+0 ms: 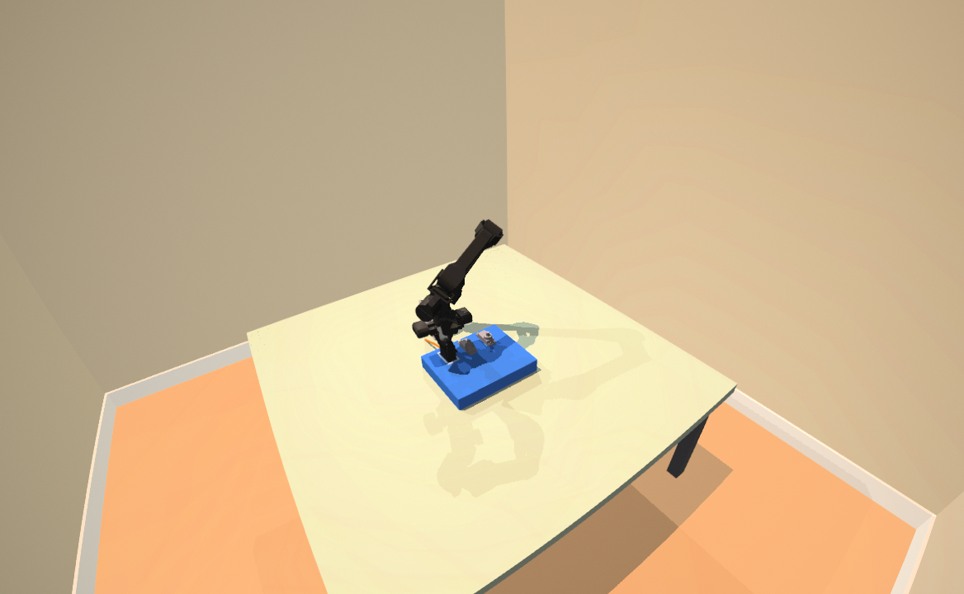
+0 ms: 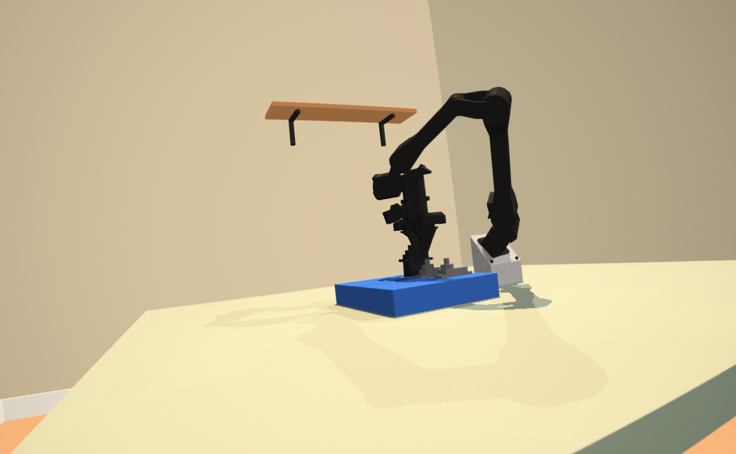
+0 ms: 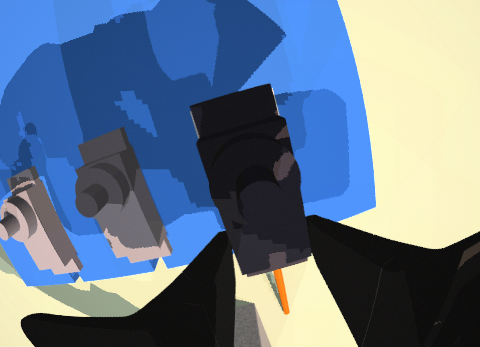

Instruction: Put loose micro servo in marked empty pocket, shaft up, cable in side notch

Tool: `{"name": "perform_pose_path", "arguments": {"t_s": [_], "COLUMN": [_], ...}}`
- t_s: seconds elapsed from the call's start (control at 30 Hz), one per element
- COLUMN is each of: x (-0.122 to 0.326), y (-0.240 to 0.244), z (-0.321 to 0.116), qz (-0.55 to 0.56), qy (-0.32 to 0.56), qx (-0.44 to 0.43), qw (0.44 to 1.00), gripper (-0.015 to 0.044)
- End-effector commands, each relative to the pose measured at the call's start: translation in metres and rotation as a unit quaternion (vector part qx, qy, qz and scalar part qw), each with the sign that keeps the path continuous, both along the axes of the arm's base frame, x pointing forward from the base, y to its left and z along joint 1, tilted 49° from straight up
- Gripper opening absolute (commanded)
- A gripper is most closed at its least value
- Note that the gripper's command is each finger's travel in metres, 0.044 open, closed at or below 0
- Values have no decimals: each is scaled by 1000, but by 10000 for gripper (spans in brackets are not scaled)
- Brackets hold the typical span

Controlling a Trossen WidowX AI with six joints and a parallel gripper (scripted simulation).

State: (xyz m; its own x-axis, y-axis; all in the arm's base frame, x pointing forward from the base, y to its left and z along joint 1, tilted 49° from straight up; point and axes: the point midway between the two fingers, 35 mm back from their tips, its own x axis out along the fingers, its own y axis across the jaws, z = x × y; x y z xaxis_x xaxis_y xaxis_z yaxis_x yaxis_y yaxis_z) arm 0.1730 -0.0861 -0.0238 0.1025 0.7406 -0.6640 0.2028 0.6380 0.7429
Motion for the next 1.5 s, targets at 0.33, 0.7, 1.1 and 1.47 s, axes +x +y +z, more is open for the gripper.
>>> {"name": "perform_pose_path", "arguments": {"t_s": [0.33,0.7,1.1,1.47], "x": [1,2,3,4], "y": [9,15,21,27], "z": [-8,-14,-18,-23], "qz": [-5,-5,-5,-5], "qy": [1,1,1,1], "qx": [2,2,2,2], "qw": [1000,1000,1000,1000], "gripper": [0,0,0,0]}}
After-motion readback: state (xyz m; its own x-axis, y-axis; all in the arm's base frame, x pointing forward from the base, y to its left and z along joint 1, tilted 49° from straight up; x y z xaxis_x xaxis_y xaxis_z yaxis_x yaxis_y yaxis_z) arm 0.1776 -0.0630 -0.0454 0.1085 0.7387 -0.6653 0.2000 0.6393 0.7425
